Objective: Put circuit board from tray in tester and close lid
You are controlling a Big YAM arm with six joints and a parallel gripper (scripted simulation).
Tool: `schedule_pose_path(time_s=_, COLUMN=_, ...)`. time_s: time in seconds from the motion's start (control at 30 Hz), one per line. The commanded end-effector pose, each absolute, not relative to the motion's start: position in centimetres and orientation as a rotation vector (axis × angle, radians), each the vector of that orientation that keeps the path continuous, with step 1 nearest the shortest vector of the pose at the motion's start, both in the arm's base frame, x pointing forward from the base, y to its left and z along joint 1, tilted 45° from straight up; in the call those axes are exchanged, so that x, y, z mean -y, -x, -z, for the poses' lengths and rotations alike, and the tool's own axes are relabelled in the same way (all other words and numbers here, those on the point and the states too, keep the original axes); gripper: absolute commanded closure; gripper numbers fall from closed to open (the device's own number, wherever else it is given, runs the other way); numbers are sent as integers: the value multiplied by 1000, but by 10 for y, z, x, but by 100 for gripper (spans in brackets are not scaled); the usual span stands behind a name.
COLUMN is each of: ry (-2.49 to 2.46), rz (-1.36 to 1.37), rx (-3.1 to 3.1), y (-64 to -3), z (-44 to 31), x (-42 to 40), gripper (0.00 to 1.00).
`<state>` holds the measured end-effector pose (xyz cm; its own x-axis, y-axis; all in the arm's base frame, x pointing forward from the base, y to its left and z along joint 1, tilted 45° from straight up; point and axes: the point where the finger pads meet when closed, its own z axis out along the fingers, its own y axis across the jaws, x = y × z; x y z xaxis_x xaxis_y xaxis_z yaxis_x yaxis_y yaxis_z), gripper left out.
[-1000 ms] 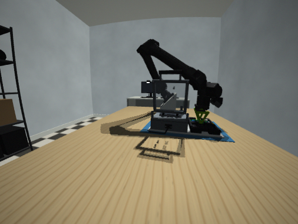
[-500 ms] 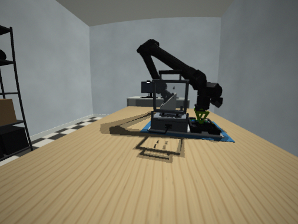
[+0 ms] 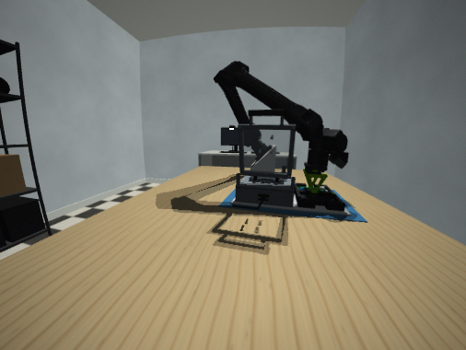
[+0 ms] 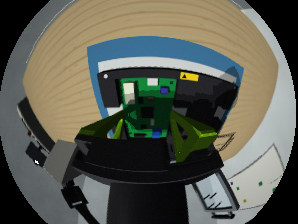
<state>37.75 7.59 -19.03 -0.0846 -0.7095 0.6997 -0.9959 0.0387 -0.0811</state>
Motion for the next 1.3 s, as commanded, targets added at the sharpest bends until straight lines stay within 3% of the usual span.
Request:
schedule_pose_path(time_s=0.0, ry=-1727, rz=-811, rx=1882, y=-392, z=178, x=-83, gripper=28)
schedule_pose_path(time_s=1.27, ry=-1750, rz=-832, rx=1890, y=-398, z=157, x=-119, gripper=28)
